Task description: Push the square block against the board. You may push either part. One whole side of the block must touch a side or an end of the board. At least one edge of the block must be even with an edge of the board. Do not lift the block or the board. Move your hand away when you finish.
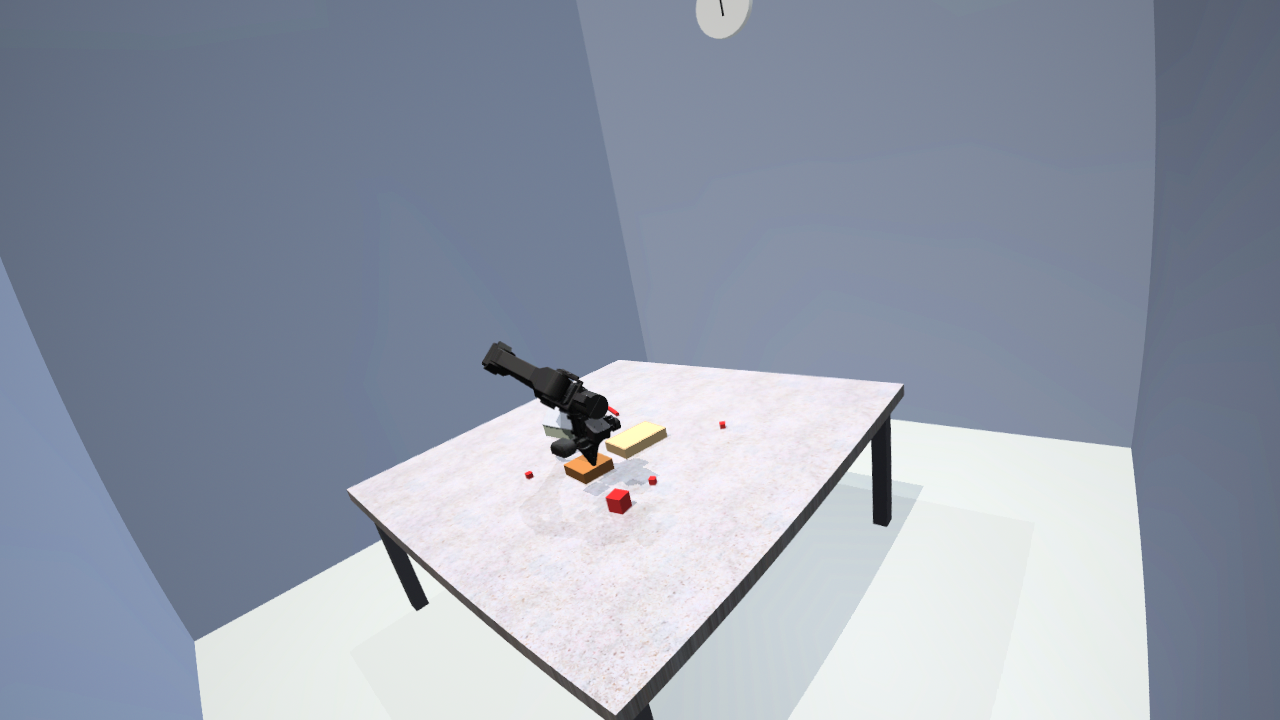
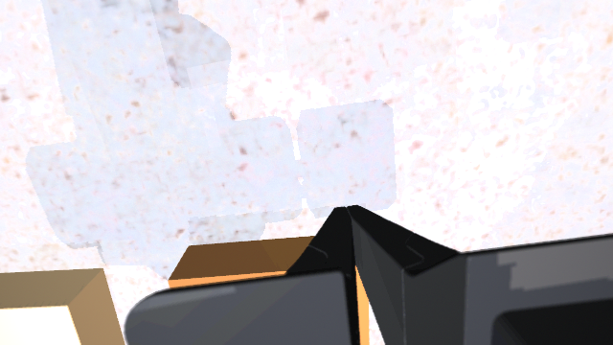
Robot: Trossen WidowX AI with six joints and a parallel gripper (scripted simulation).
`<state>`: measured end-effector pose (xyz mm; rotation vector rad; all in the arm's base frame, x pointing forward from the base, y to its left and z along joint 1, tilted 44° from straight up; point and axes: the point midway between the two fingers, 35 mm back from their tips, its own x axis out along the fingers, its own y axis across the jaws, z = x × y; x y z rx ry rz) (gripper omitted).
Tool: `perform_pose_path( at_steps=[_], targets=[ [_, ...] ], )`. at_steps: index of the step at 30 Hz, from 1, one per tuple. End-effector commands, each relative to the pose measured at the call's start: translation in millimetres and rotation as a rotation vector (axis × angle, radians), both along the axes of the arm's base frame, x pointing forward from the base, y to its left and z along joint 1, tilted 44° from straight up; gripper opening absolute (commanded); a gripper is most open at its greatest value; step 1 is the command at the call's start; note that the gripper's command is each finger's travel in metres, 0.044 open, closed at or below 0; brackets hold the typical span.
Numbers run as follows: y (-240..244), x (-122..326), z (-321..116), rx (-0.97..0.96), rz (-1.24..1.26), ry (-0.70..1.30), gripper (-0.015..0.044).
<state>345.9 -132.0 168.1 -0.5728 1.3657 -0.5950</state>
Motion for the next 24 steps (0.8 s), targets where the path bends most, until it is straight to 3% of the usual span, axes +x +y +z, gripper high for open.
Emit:
perform_pose_path(
  at_steps=[1,24],
  targets=[
    [-4,-11,-1,0.017,-0.09,-0.076,0.0],
    [-23,-74,10,0.098,-0.663,-0.619,0.0]
  ],
)
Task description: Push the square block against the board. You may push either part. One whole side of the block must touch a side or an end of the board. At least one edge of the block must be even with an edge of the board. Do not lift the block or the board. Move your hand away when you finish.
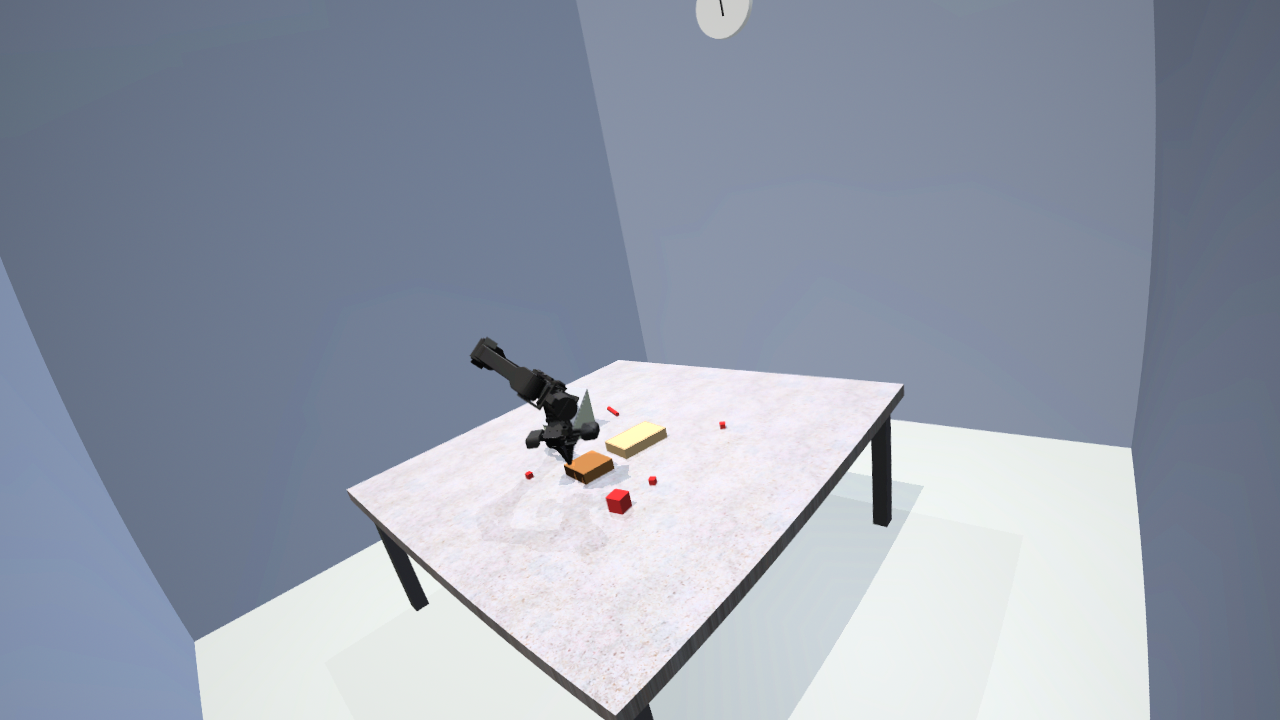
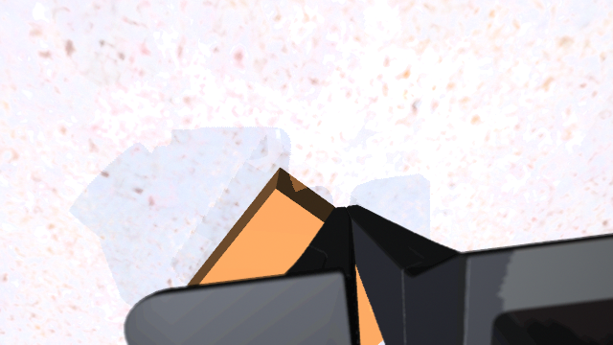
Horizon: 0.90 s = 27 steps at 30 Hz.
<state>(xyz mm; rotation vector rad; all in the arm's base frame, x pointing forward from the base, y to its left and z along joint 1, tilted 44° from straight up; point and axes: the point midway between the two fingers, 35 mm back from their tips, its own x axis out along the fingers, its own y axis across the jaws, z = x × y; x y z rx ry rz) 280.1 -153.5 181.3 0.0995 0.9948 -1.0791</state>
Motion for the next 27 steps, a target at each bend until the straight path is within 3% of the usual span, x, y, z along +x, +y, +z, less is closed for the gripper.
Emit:
perform_pose_path(
  at_steps=[1,20,27],
  targets=[
    [-2,-11,-4,0.018,-0.089,-0.076,0.0],
    [-9,-62,-7,0.076,-0.555,-0.523,0.0],
    [-23,-60,-21,0.079,-0.572,-0.538,0.0]
  ],
)
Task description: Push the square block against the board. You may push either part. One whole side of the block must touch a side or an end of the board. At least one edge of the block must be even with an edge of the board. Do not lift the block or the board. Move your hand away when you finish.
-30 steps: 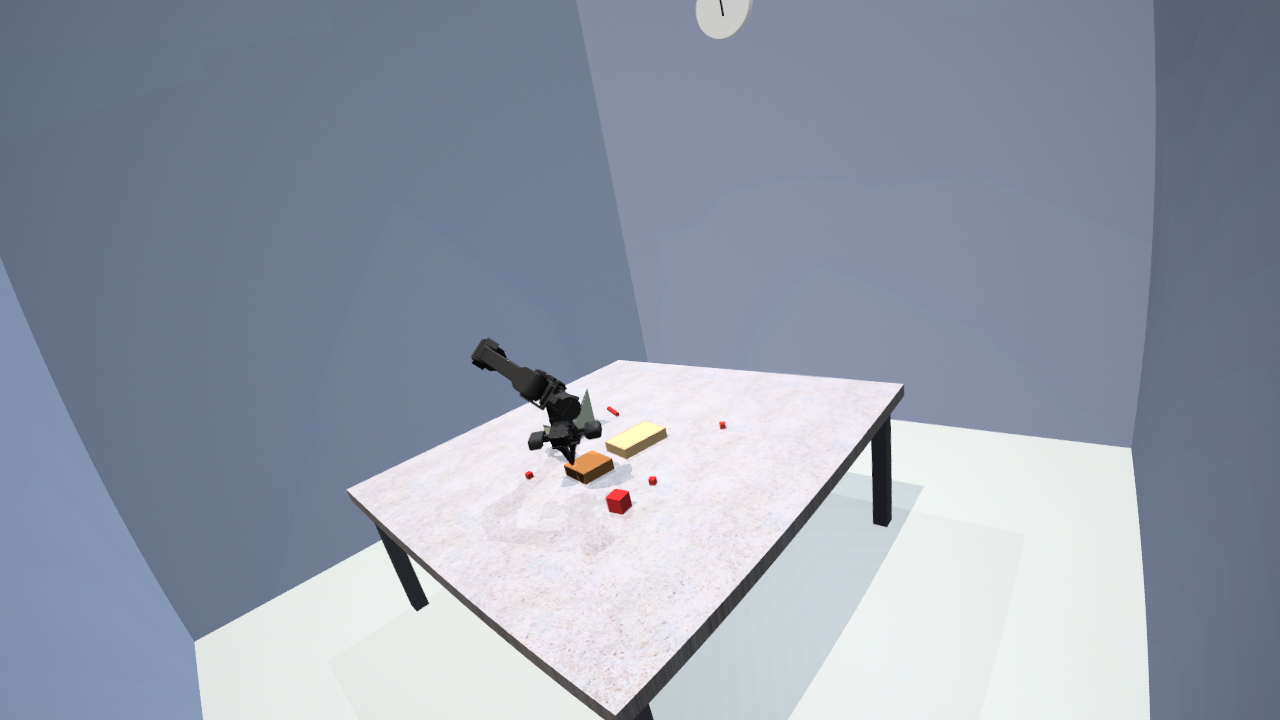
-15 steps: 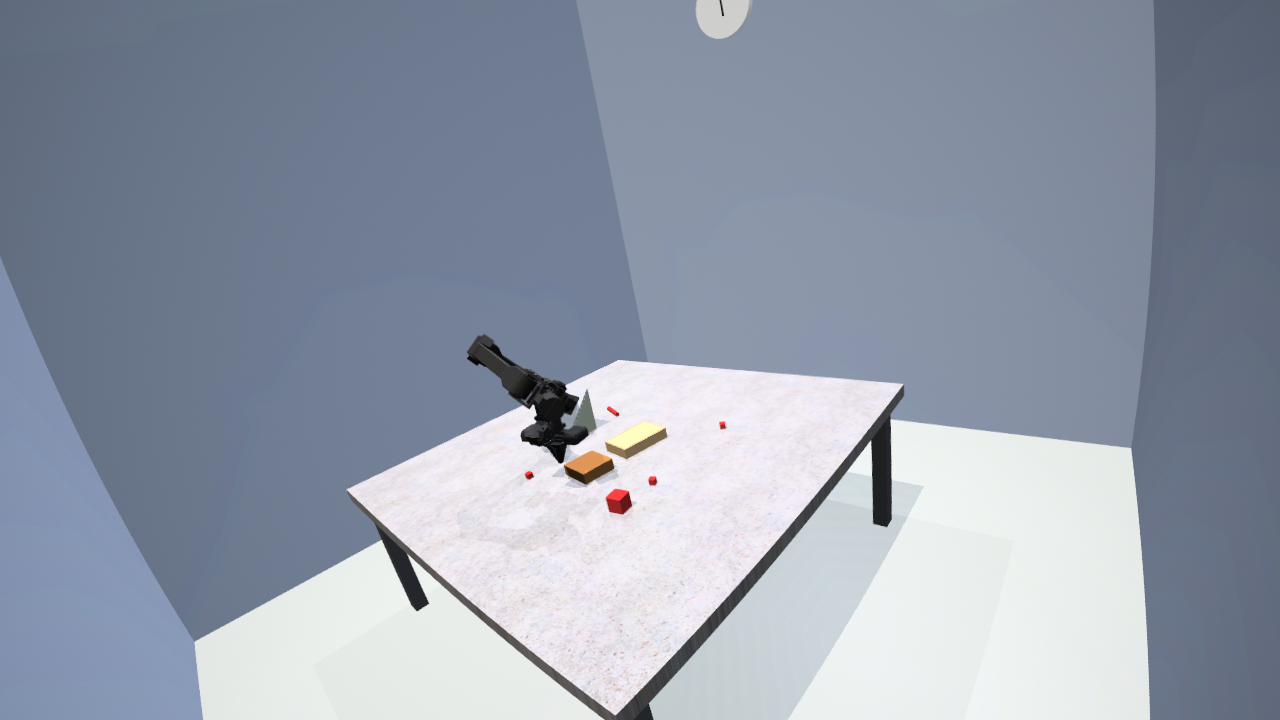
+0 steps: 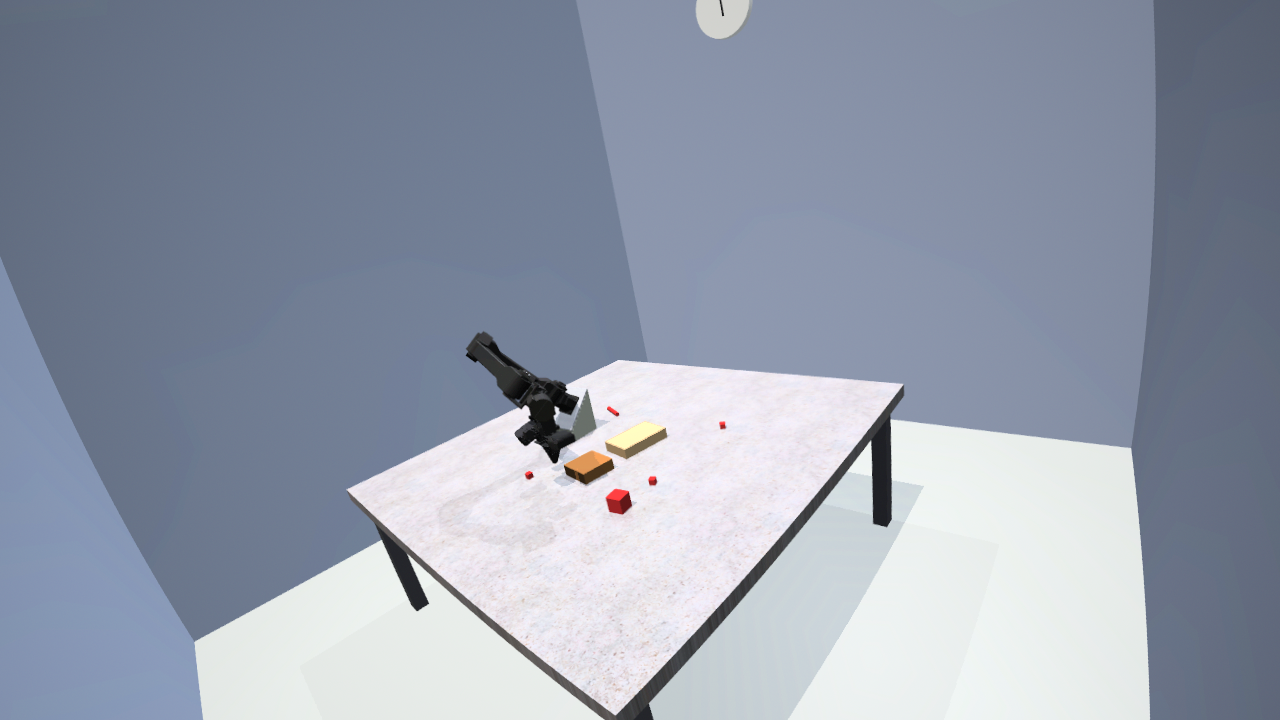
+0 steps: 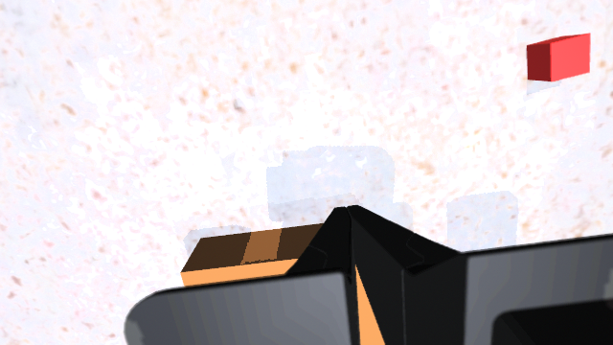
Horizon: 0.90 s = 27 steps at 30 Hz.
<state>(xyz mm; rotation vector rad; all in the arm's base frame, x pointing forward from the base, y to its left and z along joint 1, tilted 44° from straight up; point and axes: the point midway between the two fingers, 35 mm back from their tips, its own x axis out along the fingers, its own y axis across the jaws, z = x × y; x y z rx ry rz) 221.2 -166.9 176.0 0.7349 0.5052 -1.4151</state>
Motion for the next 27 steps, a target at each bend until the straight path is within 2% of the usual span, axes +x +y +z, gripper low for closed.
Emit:
perform_pose_path(
  at_steps=[1,7,27],
  targets=[
    [-20,-1,-26,0.009,-0.008,0.014,0.0],
    [-34,-1,-40,0.005,-0.007,0.014,0.0],
    [-18,4,-57,0.014,-0.008,0.014,0.0]
  ],
)
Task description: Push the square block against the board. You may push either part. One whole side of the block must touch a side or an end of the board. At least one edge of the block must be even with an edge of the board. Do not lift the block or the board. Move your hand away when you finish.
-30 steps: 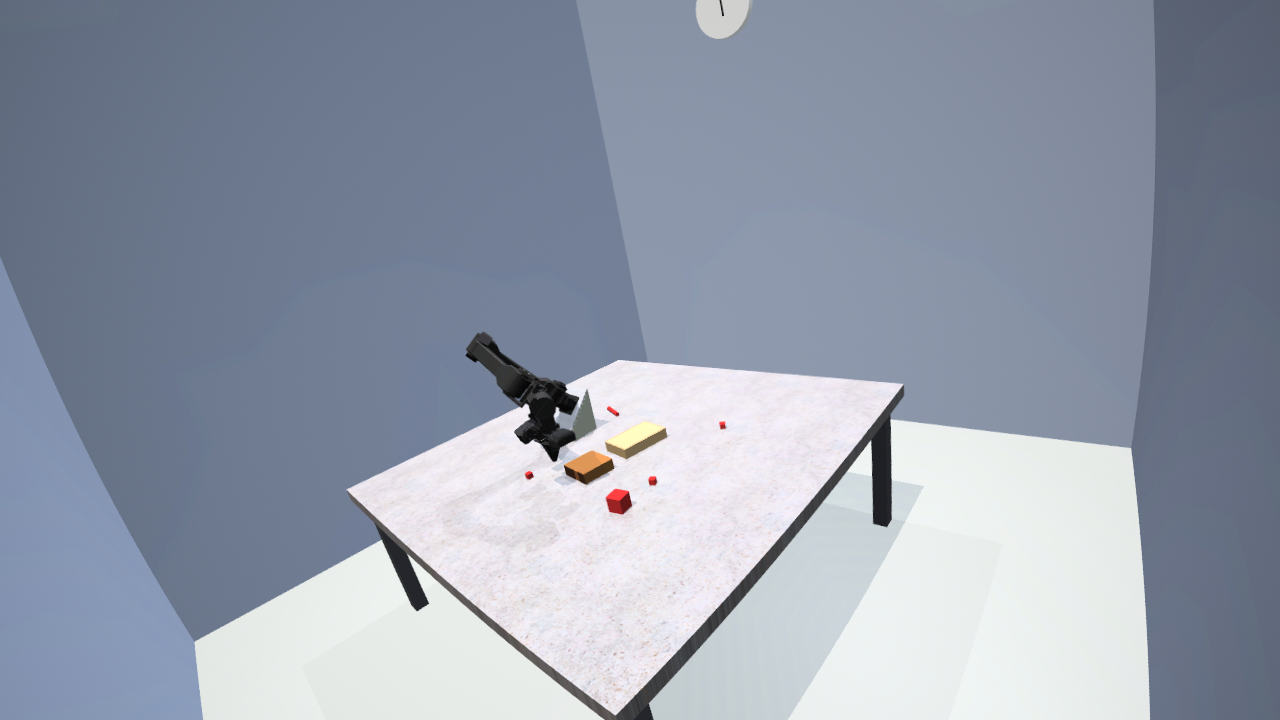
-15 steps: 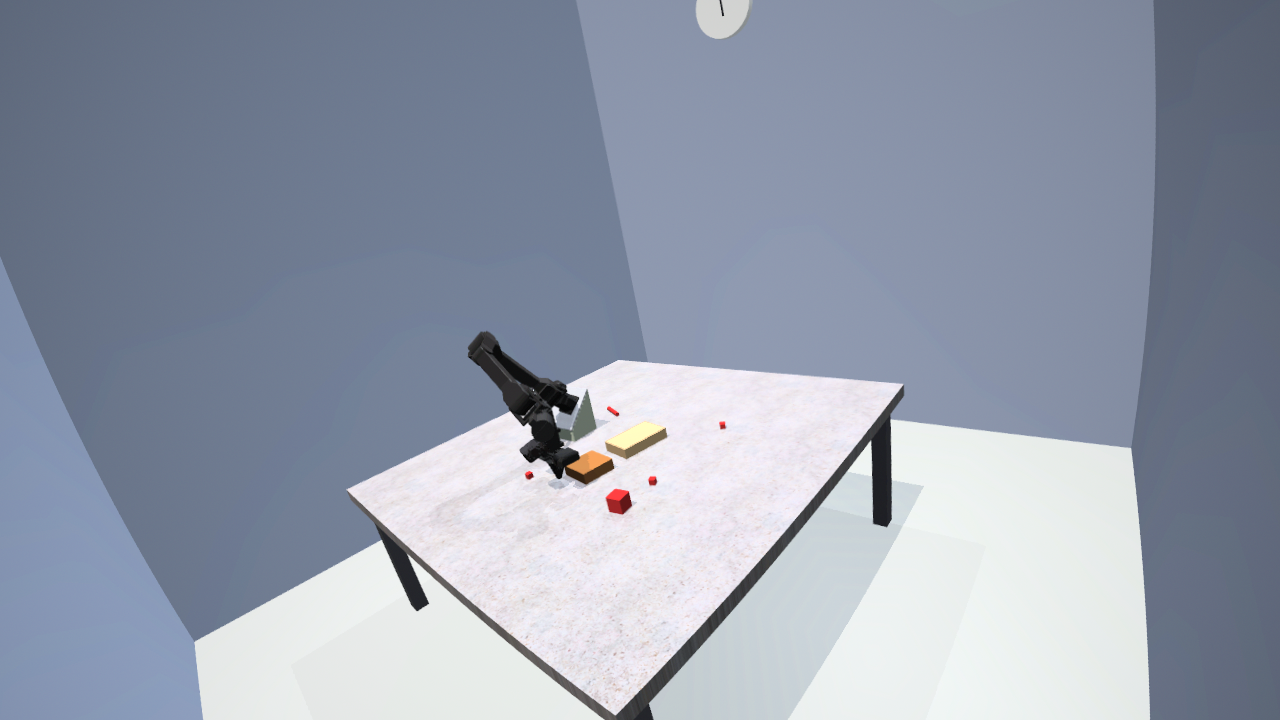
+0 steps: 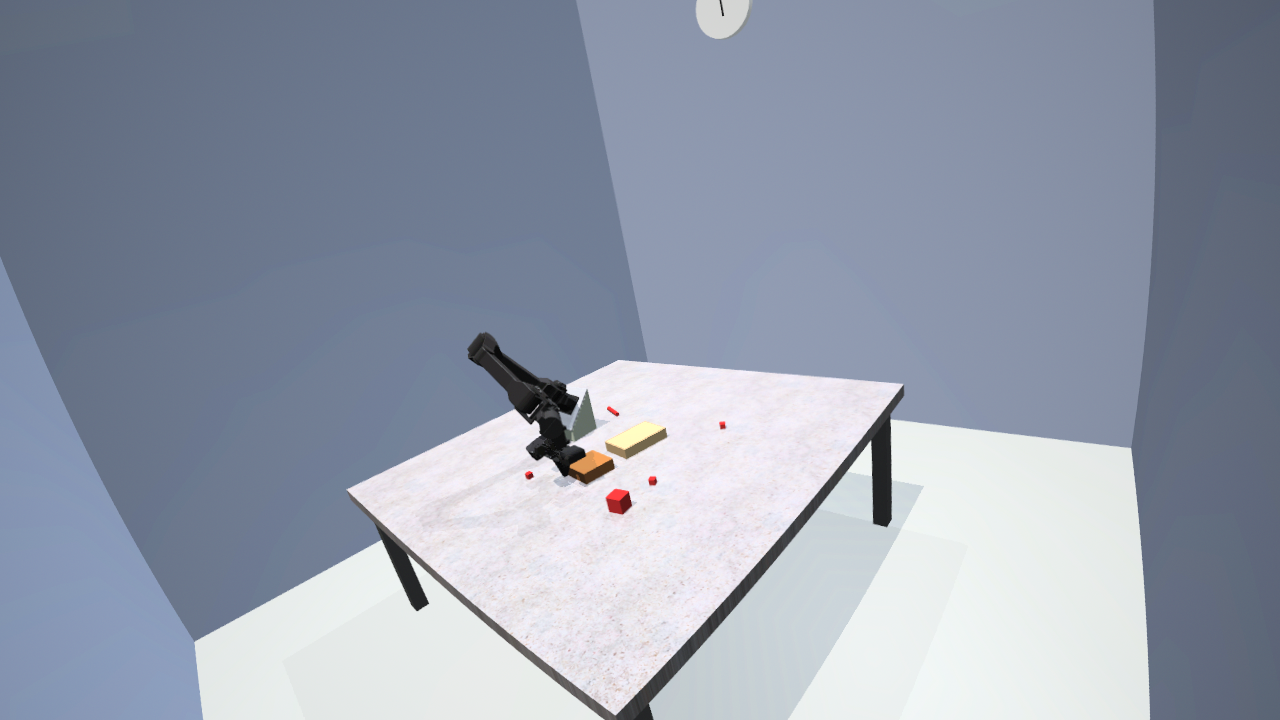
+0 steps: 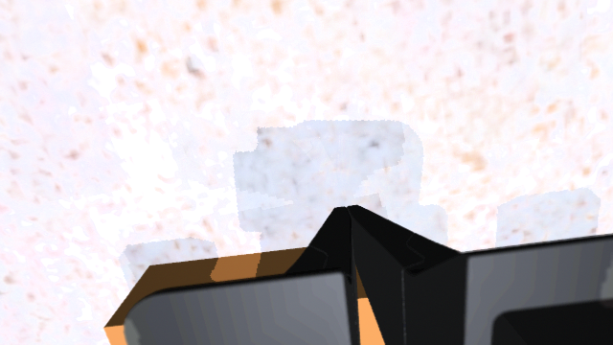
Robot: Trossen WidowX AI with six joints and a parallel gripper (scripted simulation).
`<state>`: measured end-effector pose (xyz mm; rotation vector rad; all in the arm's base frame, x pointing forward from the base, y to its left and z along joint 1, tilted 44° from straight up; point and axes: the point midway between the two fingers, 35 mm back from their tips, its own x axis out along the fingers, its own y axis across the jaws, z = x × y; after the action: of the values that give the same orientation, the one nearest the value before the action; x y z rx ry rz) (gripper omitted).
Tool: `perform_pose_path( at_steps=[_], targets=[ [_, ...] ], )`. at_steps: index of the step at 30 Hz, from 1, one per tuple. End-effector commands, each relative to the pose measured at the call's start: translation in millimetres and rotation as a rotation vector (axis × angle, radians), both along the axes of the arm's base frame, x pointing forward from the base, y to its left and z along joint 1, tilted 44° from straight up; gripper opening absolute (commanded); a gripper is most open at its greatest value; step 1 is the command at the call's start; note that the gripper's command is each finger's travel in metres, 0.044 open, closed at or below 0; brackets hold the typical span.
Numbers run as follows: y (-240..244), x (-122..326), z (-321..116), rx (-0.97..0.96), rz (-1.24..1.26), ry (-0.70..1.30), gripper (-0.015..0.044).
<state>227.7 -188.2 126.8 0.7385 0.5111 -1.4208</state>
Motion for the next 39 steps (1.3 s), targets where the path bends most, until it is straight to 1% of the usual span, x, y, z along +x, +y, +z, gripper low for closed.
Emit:
perform_pose_path(
  at_steps=[1,11,39],
  targets=[
    [5,-2,-9,0.008,-0.003,0.01,0.0],
    [9,0,-13,0.01,-0.004,0.011,0.0],
    [-22,0,19,0.002,-0.003,0.009,0.0]
  ],
)
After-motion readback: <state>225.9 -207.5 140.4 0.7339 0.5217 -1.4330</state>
